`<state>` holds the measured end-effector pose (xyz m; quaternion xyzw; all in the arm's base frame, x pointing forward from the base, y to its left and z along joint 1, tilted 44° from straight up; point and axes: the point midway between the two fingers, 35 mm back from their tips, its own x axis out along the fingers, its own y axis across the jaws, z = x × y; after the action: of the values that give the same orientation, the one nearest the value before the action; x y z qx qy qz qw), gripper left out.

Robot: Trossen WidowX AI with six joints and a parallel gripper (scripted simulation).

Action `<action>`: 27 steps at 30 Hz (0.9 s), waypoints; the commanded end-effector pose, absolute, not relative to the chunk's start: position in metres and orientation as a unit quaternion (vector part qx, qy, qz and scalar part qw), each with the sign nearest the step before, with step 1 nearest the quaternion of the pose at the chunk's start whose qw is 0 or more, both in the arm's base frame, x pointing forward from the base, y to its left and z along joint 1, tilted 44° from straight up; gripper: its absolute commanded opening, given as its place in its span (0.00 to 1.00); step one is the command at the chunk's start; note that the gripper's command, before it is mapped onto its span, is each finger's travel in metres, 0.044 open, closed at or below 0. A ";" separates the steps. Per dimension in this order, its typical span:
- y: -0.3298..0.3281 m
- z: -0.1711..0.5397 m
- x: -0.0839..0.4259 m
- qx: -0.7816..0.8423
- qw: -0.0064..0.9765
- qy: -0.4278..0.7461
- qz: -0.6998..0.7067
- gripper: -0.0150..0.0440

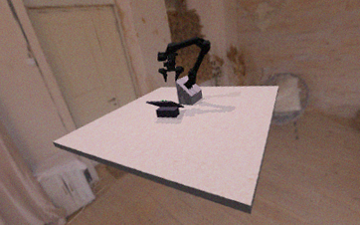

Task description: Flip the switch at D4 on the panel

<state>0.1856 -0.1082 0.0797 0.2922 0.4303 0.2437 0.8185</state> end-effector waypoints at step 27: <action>-0.034 -0.041 0.227 0.286 0.825 0.423 0.242 0.25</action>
<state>0.2240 -0.0381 -0.0391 0.2837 0.4249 0.2411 0.8251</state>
